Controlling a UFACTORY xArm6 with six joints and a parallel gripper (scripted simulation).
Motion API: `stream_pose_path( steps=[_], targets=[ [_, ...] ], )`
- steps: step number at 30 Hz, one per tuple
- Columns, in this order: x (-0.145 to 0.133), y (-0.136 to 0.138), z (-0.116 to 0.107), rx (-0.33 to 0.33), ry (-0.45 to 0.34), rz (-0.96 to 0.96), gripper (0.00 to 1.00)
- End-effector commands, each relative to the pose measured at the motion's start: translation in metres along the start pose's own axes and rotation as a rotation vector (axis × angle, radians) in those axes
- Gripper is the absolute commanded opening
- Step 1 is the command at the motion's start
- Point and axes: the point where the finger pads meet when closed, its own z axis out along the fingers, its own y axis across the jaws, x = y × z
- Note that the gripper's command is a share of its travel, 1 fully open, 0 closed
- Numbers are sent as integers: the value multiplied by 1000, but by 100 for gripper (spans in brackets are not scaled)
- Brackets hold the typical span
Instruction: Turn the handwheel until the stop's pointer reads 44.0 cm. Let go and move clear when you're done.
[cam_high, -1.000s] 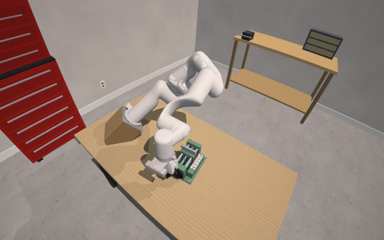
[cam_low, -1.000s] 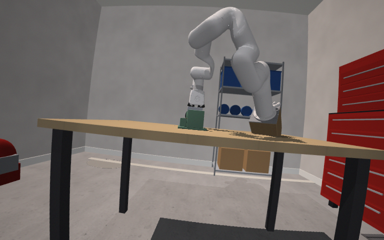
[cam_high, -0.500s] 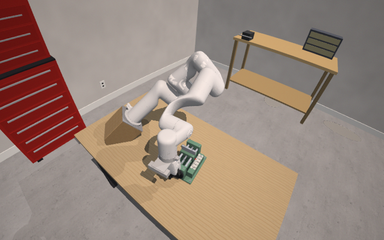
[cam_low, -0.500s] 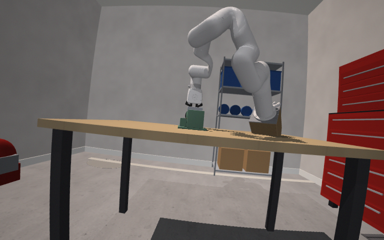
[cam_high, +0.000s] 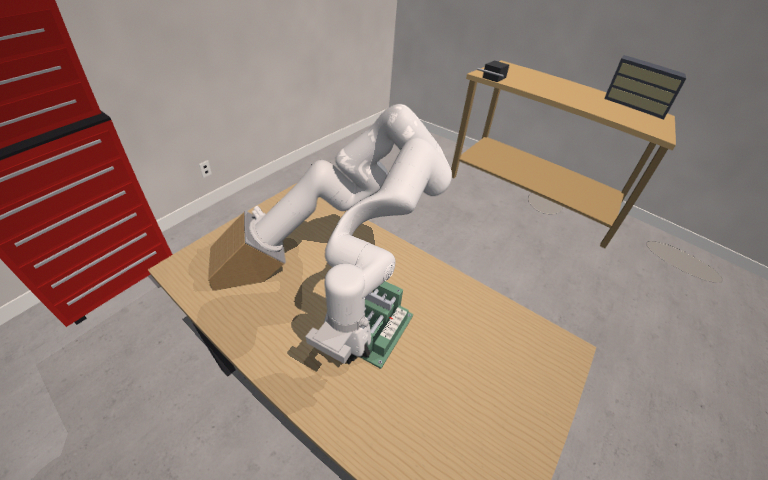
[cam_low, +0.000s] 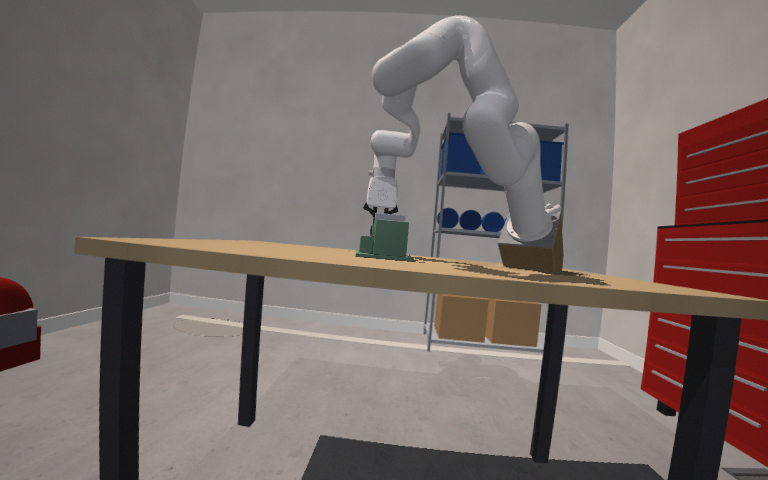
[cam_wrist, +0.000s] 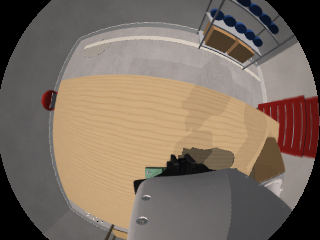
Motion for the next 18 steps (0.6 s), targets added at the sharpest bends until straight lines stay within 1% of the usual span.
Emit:
stream_pose_path(
  steps=[1, 3, 7, 18],
  targets=[
    [1, -9, 6, 0, 1, 0, 6],
    [1, -9, 6, 0, 1, 0, 6],
    [1, -14, 13, 0, 1, 0, 6],
    [1, -16, 38, 0, 1, 0, 6]
  ],
)
